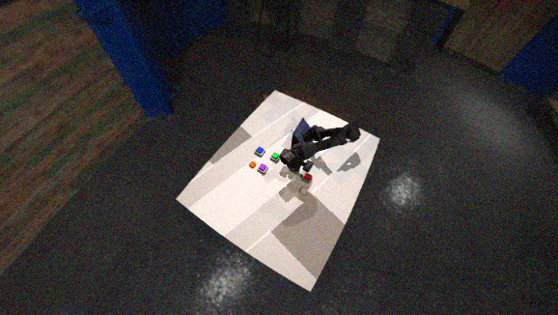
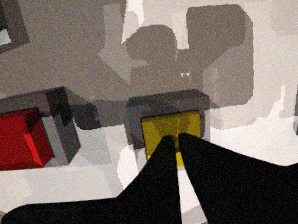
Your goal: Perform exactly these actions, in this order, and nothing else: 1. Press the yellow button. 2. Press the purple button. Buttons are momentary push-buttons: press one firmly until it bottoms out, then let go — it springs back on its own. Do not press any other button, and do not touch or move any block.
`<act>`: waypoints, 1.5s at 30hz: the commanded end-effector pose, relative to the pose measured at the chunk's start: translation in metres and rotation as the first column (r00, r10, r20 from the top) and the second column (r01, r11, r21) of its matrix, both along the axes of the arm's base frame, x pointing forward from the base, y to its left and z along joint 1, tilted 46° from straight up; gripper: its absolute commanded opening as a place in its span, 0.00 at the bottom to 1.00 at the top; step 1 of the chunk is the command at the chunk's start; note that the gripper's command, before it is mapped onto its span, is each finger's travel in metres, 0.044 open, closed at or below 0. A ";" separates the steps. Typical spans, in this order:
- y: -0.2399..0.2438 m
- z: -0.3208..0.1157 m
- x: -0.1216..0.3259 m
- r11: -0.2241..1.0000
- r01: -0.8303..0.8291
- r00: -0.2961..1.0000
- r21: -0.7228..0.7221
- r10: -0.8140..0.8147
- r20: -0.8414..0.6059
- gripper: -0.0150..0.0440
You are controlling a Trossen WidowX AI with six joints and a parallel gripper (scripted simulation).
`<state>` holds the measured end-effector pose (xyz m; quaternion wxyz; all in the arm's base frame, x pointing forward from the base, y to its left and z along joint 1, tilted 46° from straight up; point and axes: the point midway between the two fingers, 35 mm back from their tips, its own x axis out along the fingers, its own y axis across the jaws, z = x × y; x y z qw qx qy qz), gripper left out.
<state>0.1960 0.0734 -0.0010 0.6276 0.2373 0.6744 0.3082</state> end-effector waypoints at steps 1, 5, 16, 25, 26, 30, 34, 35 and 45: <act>0.001 0.000 -0.001 1.000 0.006 1.000 0.005 -0.006 -0.009 0.29; -0.018 0.018 0.002 1.000 0.005 1.000 0.002 -0.005 -0.007 0.29; -0.060 0.058 0.009 1.000 0.006 1.000 0.000 -0.006 -0.010 0.29; -0.072 0.063 0.015 1.000 0.006 1.000 0.001 -0.006 -0.009 0.29; -0.078 0.060 0.023 1.000 0.006 1.000 0.000 -0.006 -0.009 0.29; -0.105 0.037 0.059 1.000 0.006 1.000 -0.002 -0.006 -0.007 0.29; -0.133 0.006 0.090 1.000 0.006 1.000 -0.004 -0.006 -0.004 0.29; -0.140 -0.004 0.096 1.000 0.006 1.000 -0.005 -0.006 -0.004 0.29; -0.170 -0.051 0.120 1.000 0.006 1.000 -0.006 -0.006 -0.001 0.29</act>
